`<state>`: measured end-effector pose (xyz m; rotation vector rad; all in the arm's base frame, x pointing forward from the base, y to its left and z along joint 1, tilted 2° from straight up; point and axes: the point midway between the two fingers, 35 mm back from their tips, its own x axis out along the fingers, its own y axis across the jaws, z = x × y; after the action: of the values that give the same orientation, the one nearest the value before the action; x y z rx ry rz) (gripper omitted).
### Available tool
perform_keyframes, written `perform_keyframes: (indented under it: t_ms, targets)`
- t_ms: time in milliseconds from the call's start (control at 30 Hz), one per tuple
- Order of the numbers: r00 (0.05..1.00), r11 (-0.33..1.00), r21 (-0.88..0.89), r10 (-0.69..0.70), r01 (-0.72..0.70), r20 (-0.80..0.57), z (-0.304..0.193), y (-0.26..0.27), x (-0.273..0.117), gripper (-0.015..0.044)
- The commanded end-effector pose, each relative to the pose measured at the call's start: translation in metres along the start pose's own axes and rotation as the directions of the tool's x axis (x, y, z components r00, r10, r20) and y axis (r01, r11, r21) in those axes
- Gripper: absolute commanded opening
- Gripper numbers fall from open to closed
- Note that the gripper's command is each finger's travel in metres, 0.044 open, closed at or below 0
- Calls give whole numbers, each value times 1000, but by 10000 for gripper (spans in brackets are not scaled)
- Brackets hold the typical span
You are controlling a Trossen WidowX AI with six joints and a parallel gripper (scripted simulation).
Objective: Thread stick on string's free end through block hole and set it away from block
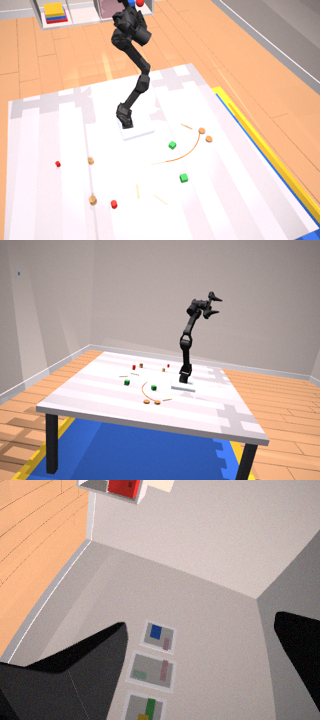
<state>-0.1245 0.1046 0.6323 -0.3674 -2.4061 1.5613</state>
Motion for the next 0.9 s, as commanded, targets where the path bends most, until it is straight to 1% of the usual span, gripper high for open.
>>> perform_keyframes:
  t_ms: [0, 33, 167, 333, 433, 533, 667, 767, 867]
  targets:
    - [1000, 1000, 0, 0, 0, 0, 0, 0, 0, 426]
    - [1000, 1000, 0, 0, 0, 0, 0, 0, 0, 440]
    - [998, 999, -9, -50, 50, 26, 6, -6, 3, 440]
    - [989, 970, -198, -126, 138, 74, 32, -27, 3, 440]
    - [976, 916, -339, -185, 214, 114, 52, -43, -1, 440]
    - [951, 816, -488, -262, 311, 167, 77, -63, -11, 440]
    - [898, 630, -645, -367, 432, 243, 110, -87, -30, 440]
    - [842, 452, -737, -445, 504, 303, 135, -103, -51, 440]
    - [772, 250, -799, -521, 547, 365, 160, -118, -77, 440]
